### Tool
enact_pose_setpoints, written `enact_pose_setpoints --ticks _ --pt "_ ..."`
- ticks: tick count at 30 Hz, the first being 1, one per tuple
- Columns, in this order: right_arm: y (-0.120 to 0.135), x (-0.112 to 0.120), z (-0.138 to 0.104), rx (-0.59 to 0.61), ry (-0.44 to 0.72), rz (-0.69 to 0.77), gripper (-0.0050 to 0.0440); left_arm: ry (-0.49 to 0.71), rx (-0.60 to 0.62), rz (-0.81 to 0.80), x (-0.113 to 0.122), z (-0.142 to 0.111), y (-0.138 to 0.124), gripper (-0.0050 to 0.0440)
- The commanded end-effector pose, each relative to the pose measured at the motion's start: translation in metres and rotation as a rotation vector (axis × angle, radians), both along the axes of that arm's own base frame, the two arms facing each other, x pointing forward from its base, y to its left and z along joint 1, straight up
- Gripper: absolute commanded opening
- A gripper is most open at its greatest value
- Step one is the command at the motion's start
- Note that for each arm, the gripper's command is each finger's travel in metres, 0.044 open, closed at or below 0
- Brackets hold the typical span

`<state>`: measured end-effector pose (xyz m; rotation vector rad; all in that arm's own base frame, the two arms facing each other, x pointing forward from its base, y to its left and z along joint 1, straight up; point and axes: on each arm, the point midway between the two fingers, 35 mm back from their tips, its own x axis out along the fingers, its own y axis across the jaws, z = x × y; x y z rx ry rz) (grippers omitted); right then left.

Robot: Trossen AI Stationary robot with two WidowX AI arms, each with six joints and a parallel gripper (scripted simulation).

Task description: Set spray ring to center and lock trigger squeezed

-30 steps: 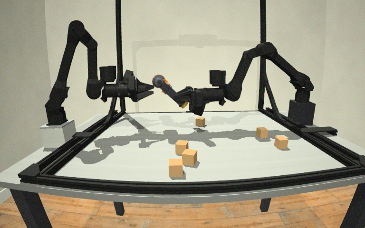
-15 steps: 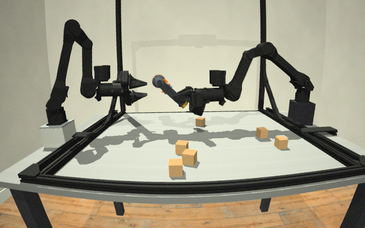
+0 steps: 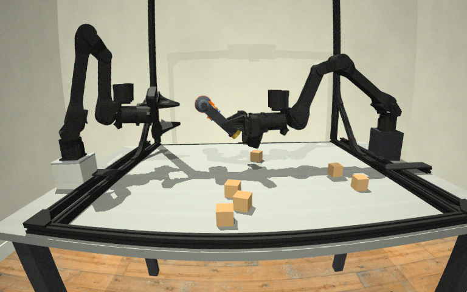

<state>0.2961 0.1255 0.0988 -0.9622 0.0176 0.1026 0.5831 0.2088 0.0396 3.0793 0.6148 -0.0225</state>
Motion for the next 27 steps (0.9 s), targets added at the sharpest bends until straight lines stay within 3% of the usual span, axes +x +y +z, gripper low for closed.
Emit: enact_pose_setpoints --ticks 1,8,18,27 --pt "-0.001 -0.007 0.0 -0.063 -0.002 0.001 0.04 -0.014 0.004 -0.003 0.001 0.004 0.0 0.0" --pt "-0.002 -0.02 0.0 -0.196 -0.009 0.007 0.04 -0.014 0.004 -0.003 0.001 0.004 0.0 0.0" --pt "-0.002 -0.02 0.0 -0.199 -0.009 0.007 0.04 -0.02 -0.014 -0.01 0.002 0.007 -0.005 0.0" --pt "-0.002 -0.02 0.0 -0.199 -0.009 0.007 0.04 -0.053 -0.205 -0.006 0.007 0.01 -0.004 0.0"
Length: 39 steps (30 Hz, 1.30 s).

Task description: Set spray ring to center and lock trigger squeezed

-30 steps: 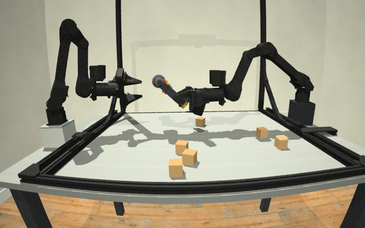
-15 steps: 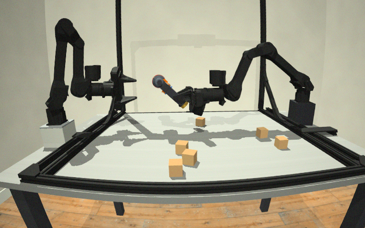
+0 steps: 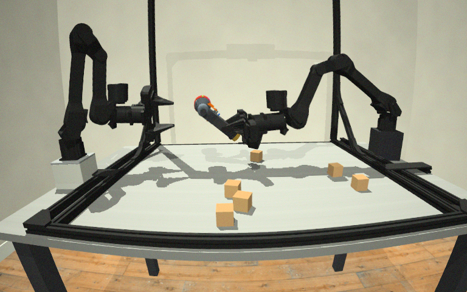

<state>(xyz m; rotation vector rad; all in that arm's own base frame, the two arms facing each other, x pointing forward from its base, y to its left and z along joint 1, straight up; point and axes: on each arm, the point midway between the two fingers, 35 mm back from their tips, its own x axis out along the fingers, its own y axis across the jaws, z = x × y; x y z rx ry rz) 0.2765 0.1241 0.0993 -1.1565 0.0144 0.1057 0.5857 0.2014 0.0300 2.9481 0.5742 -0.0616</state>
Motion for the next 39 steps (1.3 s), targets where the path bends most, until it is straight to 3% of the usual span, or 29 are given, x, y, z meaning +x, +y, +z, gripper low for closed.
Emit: enact_pose_setpoints --ticks 1,39 --pt "-0.001 0.0 0.0 -0.005 0.0 -0.002 0.04 -0.056 -0.089 0.008 0.004 0.02 0.004 0.0" --pt "-0.001 0.0 0.0 -0.005 0.0 -0.002 0.04 -0.186 -0.838 0.152 0.007 0.022 0.027 0.0"
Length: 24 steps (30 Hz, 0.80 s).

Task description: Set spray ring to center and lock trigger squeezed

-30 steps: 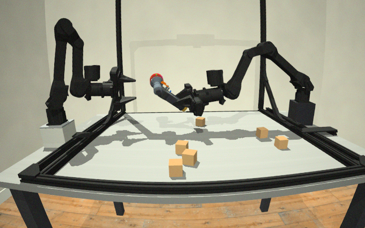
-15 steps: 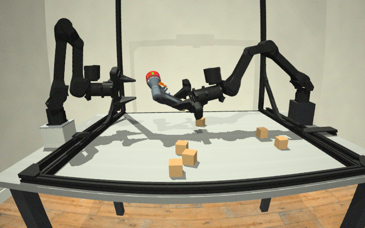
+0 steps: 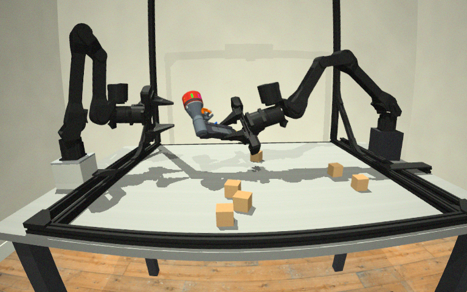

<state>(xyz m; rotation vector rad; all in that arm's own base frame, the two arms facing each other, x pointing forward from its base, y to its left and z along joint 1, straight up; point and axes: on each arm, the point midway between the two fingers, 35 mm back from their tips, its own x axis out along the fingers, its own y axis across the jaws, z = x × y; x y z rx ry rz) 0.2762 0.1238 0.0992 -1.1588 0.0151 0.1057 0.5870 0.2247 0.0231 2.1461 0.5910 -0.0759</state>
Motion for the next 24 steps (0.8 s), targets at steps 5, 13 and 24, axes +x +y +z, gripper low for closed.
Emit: enact_pose_setpoints --ticks 5,13,24 --pt "0.0 0.0 0.0 -0.003 0.0 -0.002 0.04 -0.083 -0.13 0.042 0.006 0.029 0.006 0.0" --pt "0.0 0.0 0.0 -0.003 0.0 -0.002 0.04 -0.113 -0.302 0.099 0.004 0.03 0.011 0.0" --pt "0.0 0.0 0.0 -0.003 0.0 -0.002 0.04 -0.148 -0.493 0.172 0.002 0.031 0.016 0.0"
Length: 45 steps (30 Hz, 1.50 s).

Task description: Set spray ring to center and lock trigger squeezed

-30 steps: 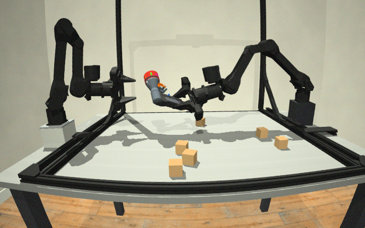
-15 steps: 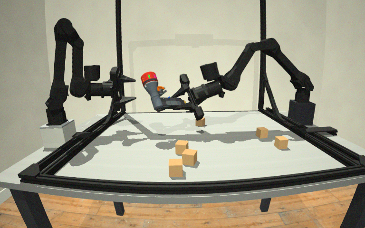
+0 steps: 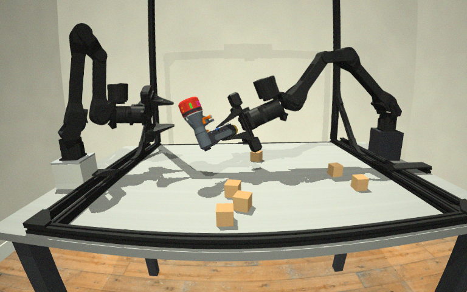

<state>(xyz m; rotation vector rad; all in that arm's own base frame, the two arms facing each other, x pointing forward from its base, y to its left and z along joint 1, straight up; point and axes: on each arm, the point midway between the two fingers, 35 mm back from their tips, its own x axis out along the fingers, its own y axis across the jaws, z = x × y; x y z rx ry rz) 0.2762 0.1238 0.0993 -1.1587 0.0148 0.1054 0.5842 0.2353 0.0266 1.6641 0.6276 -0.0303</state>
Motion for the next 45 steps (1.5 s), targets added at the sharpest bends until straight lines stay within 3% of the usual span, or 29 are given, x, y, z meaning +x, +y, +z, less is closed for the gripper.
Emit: enact_pose_setpoints --ticks 1,45 --pt "0.0 0.0 0.0 -0.003 0.0 -0.002 0.04 -0.069 -0.068 0.038 0.005 0.028 0.006 0.0" --pt "0.0 0.0 0.0 -0.003 0.0 -0.002 0.04 -0.22 -0.874 0.472 -0.014 0.032 0.022 0.0"
